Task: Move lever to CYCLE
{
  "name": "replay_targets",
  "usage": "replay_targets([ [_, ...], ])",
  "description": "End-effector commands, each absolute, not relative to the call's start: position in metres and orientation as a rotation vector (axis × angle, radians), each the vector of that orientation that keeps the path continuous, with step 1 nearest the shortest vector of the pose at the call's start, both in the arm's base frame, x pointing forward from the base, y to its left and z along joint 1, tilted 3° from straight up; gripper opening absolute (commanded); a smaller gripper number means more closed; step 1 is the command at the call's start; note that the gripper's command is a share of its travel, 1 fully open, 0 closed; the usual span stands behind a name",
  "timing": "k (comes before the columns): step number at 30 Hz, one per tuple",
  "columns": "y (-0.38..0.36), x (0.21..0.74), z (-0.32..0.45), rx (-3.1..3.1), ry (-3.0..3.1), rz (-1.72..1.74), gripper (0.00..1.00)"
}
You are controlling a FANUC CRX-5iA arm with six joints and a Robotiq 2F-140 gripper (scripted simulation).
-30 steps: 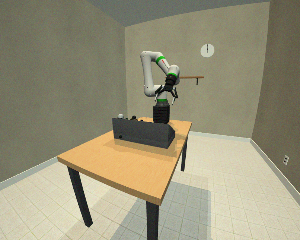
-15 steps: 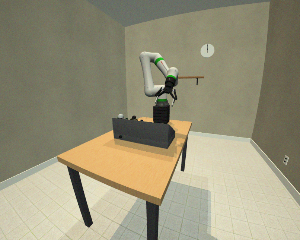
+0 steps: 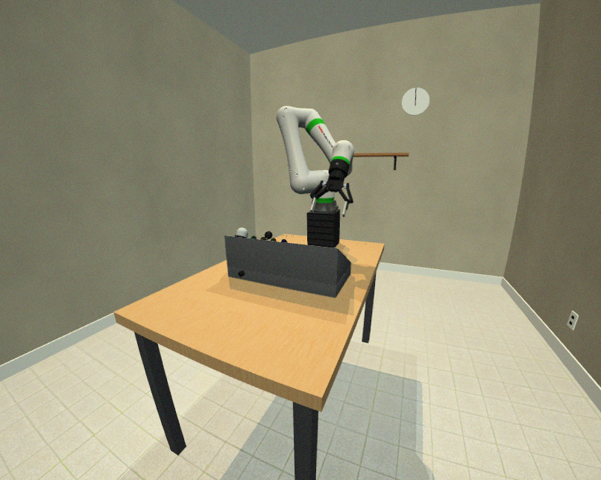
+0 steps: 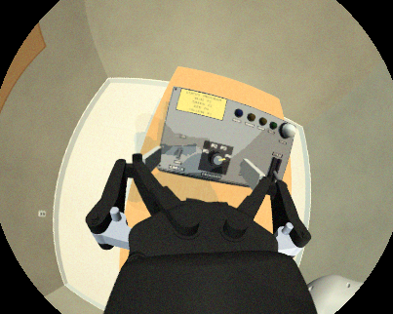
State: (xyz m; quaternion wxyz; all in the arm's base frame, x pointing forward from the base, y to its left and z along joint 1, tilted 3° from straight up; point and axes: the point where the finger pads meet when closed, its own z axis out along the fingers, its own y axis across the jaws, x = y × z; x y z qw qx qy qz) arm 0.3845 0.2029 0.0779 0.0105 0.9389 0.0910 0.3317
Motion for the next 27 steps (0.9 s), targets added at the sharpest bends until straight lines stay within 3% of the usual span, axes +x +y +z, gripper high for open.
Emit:
replay_targets([
  [1, 0.203, 0.383, 0.079, 2.931, 0.283, 1.038, 1.00],
  [27, 0.184, 0.352, 0.054, 2.982, 0.231, 1.022, 1.00],
])
